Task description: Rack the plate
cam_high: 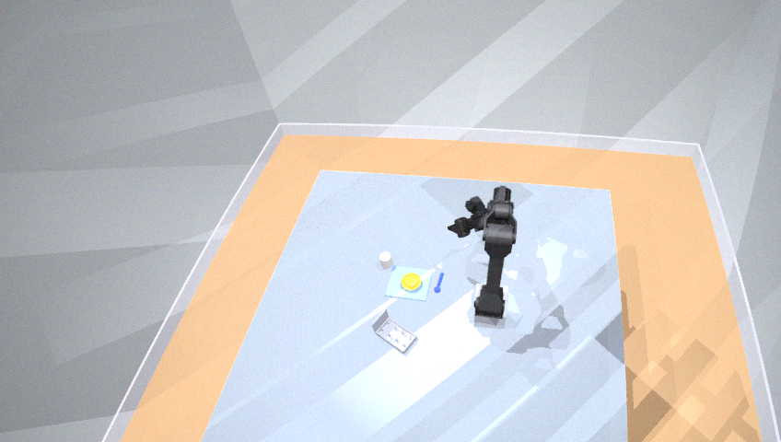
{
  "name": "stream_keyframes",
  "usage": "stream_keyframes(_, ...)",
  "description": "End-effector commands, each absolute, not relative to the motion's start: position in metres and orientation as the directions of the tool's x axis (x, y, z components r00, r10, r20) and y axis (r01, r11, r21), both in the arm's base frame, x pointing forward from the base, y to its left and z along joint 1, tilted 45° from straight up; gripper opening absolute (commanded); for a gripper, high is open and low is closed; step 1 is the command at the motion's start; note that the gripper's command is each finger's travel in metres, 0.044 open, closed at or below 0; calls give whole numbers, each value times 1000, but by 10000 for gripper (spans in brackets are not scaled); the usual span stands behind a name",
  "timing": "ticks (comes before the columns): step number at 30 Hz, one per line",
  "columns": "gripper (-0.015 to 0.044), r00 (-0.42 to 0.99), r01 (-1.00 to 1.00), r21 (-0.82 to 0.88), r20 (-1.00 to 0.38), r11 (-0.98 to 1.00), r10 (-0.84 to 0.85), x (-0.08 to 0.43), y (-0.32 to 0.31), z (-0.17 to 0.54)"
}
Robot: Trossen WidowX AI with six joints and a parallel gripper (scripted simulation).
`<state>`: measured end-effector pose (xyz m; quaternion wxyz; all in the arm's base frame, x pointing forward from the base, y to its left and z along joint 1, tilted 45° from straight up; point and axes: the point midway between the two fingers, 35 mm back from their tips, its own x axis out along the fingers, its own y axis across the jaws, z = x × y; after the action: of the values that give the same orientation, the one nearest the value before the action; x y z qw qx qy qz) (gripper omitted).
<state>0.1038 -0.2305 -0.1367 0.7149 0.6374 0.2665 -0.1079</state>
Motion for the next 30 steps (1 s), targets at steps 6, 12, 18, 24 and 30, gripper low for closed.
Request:
stream_keyframes(6, 400, 801, 499, 839, -542, 215, 255, 116, -232, -133)
stream_keyframes(12, 400, 721, 480, 811, -582, 334, 376, 143, -232, -123)
stream_keyframes(18, 400, 651, 417, 789, -606, 451, 458, 168, -229, -112)
stream_keyframes(24, 400, 560, 368, 771, -629, 519, 539, 191, -223, -99)
stream_keyframes(30, 400, 421, 282, 749, -658, 599, 624, 221, -209, -76)
